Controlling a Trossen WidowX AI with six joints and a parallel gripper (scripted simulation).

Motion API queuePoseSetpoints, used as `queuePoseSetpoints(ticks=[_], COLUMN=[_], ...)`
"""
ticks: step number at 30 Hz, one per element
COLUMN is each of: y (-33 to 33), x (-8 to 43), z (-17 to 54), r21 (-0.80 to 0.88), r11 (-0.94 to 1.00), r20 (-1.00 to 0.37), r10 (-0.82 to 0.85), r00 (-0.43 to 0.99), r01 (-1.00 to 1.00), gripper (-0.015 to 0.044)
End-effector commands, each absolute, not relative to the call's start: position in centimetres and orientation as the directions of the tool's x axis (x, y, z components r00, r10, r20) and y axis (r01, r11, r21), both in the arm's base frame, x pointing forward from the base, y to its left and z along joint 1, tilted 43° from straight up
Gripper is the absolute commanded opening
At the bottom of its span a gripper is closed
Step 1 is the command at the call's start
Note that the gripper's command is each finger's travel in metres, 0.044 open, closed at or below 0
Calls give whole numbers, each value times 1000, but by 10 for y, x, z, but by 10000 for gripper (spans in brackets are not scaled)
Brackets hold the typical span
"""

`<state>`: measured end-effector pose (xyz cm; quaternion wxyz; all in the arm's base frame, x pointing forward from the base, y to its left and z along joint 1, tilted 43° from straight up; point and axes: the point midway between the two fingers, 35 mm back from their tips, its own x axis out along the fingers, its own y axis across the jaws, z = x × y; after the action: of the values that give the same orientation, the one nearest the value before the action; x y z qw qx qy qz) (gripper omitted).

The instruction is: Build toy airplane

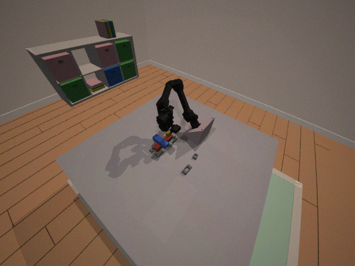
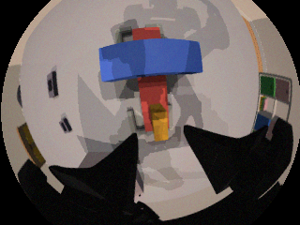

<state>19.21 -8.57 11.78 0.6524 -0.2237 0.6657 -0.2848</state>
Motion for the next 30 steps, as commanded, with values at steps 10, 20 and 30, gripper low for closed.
queuePoseSetpoints(ticks=[10, 20, 30], y=[-52, -53, -53], x=[195, 193, 193], z=[154, 155, 155], r21=[-676, -676, -676], r11=[734, 733, 733], r20=[-737, -737, -737], r10=[-674, -674, -674], r00=[-48, -48, -48], r01=[75, 75, 75], gripper=[260, 260, 260])
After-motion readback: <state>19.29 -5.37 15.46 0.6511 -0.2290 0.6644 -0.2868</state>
